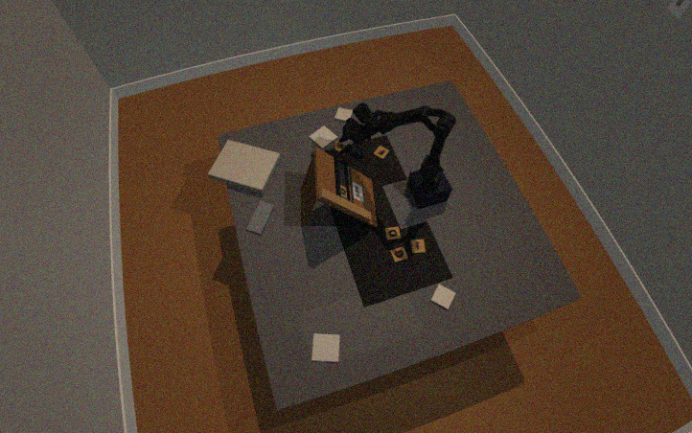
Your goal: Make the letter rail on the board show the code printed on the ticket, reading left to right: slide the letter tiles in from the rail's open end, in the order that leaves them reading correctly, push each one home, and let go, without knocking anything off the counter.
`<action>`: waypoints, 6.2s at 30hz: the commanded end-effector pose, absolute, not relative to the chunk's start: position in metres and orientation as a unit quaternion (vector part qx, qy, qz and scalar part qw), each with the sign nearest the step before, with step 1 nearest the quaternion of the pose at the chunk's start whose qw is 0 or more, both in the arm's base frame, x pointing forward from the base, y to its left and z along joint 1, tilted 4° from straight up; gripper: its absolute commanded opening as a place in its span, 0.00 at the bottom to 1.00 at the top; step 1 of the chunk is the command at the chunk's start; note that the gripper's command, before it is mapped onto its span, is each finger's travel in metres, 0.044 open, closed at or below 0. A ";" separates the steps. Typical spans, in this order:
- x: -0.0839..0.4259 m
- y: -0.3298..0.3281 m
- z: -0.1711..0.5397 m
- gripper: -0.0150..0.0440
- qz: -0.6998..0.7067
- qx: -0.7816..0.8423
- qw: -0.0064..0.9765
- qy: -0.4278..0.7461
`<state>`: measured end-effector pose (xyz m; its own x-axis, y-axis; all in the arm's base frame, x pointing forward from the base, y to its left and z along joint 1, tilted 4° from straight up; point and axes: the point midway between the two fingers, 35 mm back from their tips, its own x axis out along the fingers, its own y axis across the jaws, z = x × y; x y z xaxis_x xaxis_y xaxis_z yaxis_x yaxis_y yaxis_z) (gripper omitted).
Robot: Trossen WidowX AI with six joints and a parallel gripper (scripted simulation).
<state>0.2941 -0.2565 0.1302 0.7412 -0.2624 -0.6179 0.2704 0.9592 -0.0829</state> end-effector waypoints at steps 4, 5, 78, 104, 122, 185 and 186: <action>0.295 -0.253 0.130 0.25 -0.146 0.008 0.933 0.330; 0.295 -0.253 0.130 0.25 -0.146 0.008 0.933 0.330; 0.306 -0.217 0.127 0.25 -0.145 0.010 0.933 0.330; 0.310 -0.205 0.126 0.25 -0.145 0.011 0.933 0.329; 0.312 -0.196 0.126 0.25 -0.144 0.011 0.933 0.329; 0.321 -0.166 0.124 0.25 -0.144 0.013 0.933 0.329; 0.321 -0.166 0.124 0.25 -0.144 0.013 0.933 0.329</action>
<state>0.3210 -0.1672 0.1239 0.7422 -0.2555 -0.6196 0.2703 0.9601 -0.0721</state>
